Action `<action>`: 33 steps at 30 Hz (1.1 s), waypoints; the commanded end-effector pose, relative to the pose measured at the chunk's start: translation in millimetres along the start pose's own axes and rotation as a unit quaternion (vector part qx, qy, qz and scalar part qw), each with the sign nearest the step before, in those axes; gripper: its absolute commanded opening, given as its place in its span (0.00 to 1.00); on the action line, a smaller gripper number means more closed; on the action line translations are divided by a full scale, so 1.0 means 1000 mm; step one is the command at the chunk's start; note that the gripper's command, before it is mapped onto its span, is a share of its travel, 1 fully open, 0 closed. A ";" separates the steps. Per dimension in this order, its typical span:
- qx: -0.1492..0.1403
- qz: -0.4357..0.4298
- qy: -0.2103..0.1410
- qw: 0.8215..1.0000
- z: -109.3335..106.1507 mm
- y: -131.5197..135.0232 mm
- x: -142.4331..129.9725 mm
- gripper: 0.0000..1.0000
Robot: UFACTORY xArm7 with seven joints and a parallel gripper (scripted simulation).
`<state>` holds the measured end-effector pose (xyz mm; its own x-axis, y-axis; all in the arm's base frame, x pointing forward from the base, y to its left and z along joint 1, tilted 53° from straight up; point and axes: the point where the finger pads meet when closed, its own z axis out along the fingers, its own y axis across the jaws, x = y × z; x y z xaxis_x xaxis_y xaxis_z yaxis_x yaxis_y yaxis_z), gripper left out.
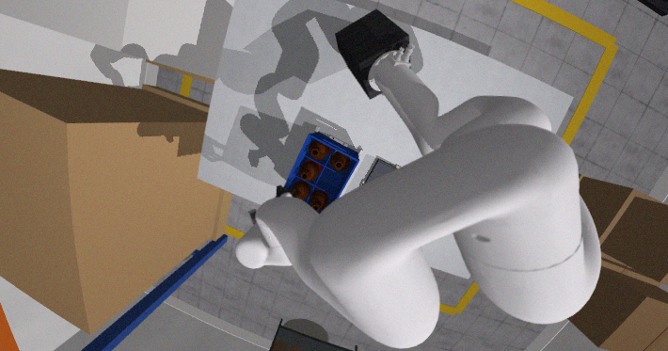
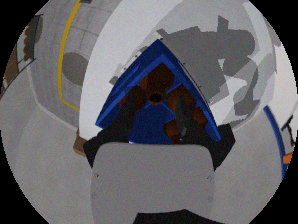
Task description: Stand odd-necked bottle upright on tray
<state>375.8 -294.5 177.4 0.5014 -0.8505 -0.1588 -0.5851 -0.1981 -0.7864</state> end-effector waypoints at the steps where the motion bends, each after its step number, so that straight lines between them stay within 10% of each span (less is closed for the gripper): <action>1: 0.000 0.000 0.002 1.000 0.002 0.000 0.002 0.65; 33: 0.000 0.000 0.002 1.000 0.027 0.000 0.002 0.65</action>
<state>393.6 -281.1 160.8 0.5014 -0.8505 -0.1588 -0.5851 -0.1981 -0.7864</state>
